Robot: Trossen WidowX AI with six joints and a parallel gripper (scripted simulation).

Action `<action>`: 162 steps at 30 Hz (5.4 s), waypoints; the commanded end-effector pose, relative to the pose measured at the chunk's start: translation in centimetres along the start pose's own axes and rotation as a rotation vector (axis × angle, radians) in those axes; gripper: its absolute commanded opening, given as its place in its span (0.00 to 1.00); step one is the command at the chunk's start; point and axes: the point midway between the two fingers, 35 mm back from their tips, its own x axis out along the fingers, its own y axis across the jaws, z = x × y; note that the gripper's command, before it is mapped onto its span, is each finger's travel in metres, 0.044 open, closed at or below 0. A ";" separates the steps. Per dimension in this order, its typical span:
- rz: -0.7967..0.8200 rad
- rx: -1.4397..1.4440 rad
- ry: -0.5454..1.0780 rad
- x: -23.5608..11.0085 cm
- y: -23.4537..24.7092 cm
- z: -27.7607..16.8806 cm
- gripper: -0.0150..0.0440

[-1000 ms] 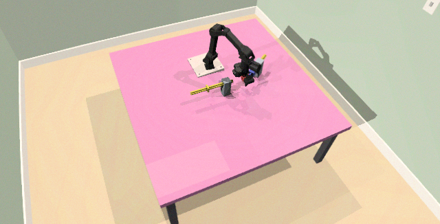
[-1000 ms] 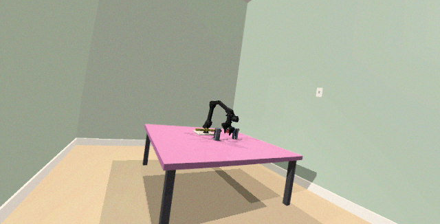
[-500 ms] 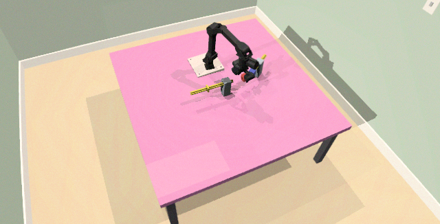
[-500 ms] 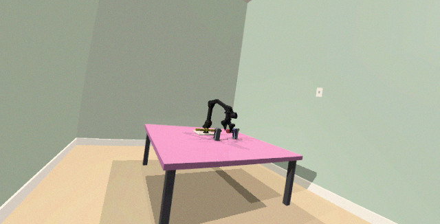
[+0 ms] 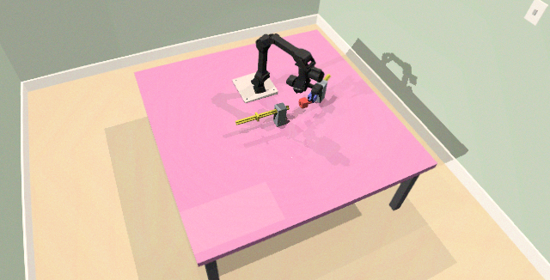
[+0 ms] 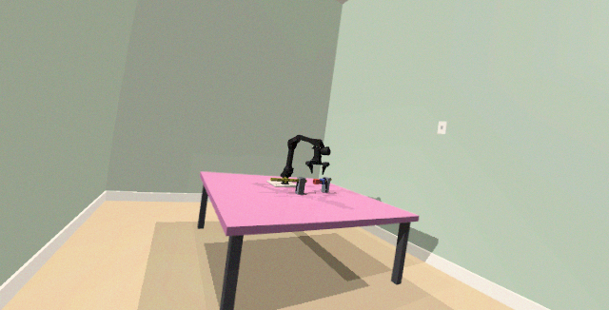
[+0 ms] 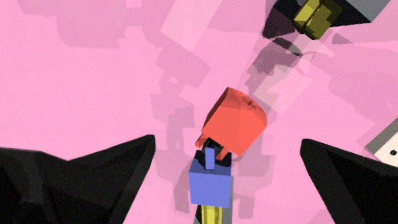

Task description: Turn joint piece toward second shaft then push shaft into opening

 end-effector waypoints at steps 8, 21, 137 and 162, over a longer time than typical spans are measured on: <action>0.012 -0.354 -0.036 -4.6 -0.1 -0.4 1.00; 0.012 -0.481 -0.039 -6.3 -0.4 -0.7 1.00; -0.083 0.579 -0.134 4.8 -19.2 27.5 0.56; -0.080 0.579 -0.132 4.8 -19.2 27.4 0.37</action>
